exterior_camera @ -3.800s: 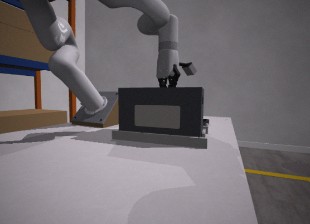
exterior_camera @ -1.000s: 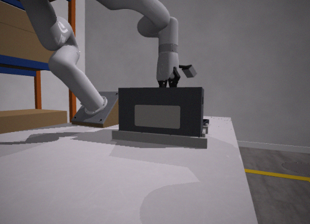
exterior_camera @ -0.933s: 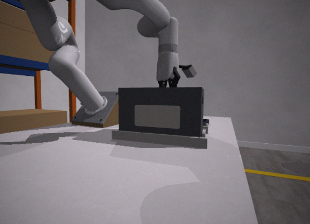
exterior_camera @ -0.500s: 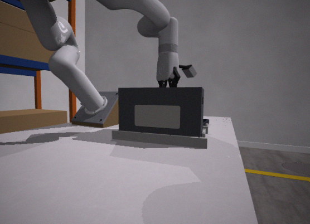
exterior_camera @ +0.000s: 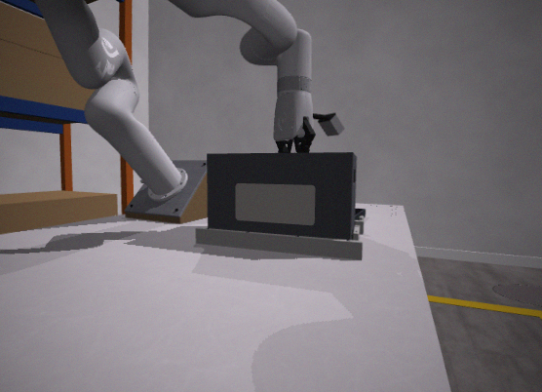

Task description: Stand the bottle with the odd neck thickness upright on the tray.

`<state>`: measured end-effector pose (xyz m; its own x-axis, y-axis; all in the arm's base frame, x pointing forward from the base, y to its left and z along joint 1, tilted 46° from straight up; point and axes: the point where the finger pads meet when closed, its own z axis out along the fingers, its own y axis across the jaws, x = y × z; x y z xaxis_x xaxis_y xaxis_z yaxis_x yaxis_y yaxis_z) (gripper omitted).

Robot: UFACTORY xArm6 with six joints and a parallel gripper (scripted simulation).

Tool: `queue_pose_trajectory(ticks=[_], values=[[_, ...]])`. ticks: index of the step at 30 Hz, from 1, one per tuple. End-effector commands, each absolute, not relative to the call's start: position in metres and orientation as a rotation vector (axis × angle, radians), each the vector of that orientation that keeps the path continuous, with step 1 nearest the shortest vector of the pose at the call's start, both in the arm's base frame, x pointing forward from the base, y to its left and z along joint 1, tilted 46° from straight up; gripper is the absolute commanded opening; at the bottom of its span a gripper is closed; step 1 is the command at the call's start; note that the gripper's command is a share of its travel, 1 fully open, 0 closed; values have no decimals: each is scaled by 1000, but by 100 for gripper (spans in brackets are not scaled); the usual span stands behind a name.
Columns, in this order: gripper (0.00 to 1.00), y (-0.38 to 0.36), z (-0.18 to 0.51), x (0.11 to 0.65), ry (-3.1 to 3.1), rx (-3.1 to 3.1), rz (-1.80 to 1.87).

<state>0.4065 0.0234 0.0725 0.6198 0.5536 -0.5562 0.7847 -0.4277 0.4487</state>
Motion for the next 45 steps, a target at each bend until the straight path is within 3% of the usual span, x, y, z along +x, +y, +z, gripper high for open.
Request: queue_pose_trajectory(ticks=[1,44,45], values=[[65,25,74,407,1046,2146,-422],[65,85,132,406,1046,2146,-422],[0,85,132,406,1046,2146,-422]])
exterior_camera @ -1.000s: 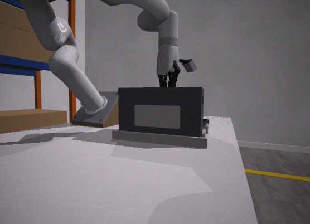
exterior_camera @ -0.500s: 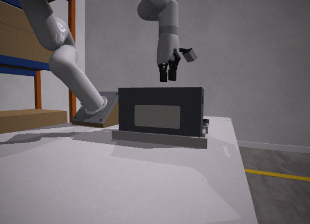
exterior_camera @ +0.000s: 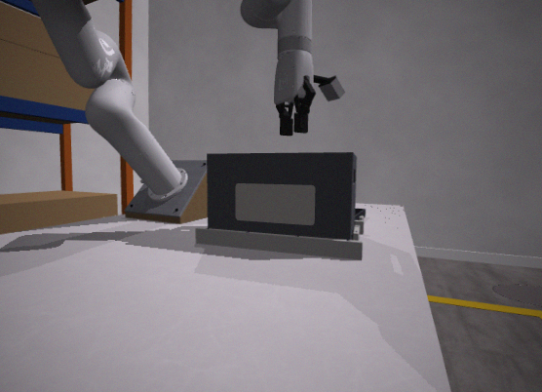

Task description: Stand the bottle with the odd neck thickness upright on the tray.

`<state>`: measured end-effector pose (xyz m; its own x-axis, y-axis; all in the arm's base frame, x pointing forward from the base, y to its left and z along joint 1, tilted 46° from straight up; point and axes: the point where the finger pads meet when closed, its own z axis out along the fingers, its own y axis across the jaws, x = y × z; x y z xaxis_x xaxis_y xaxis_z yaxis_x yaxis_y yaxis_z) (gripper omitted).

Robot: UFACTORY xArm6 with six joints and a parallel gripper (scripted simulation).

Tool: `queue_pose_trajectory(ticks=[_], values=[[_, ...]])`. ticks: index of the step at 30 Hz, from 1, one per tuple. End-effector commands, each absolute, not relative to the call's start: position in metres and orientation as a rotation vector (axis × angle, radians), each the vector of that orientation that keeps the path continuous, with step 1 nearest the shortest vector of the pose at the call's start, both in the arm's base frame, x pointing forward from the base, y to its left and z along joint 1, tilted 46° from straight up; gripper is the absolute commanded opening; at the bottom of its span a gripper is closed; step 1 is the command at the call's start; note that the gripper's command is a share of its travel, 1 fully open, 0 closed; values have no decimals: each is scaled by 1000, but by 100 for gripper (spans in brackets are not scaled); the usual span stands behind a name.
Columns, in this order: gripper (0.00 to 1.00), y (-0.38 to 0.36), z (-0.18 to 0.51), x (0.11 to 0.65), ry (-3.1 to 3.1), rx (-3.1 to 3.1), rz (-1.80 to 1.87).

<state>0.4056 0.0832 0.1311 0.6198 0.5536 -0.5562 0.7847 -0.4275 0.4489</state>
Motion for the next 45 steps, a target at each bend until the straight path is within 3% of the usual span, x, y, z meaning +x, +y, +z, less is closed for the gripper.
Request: queue_pose_trajectory(ticks=[1,34,45], values=[[0,85,132,406,1046,2146,-422],[0,84,133,408,1046,2146,-422],[0,41,179,487,1048,2147,-420]])
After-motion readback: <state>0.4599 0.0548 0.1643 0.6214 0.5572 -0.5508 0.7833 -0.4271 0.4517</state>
